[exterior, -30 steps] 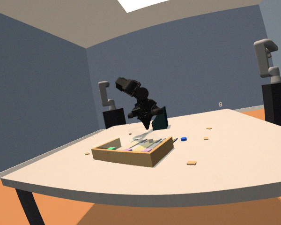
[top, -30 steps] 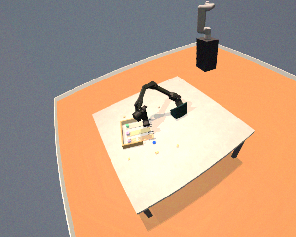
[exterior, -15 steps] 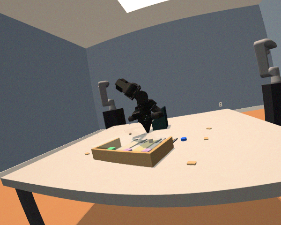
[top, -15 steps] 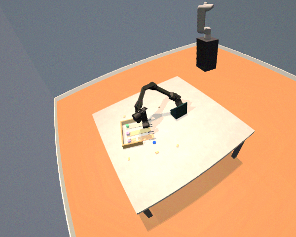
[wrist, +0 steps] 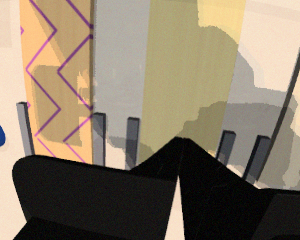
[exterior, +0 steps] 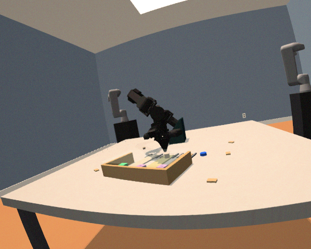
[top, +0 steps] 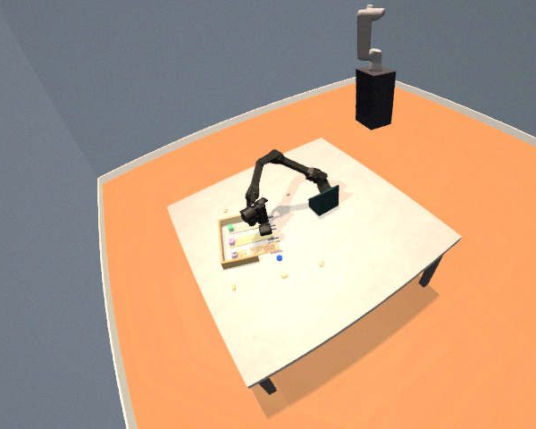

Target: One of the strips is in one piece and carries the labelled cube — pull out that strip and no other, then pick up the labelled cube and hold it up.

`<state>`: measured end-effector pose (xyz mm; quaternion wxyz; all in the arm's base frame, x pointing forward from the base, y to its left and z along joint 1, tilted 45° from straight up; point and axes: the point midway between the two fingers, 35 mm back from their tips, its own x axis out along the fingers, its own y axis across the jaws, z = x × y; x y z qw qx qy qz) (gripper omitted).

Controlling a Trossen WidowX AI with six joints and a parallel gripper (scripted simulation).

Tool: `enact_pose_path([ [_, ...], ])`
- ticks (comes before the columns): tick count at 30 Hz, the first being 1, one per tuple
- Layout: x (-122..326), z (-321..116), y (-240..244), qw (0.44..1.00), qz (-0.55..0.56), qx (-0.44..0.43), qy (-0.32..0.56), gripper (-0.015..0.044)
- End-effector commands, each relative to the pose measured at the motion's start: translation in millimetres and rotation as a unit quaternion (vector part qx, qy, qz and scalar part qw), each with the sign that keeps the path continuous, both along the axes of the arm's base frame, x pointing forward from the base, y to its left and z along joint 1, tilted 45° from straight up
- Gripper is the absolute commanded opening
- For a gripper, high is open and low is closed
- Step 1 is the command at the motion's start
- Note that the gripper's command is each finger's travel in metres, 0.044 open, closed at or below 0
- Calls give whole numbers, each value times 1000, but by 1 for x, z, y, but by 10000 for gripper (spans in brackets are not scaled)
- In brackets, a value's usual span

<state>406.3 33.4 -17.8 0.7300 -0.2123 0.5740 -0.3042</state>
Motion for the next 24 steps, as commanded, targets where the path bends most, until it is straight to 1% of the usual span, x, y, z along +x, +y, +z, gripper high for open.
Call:
enact_pose_path([
  [1,-1,-7,-5,1000,2,-4,5,0],
  [12,-1,-20,-18,1000,2,-5,5,0],
  [24,-2,-20,-19,1000,2,-5,5,0],
])
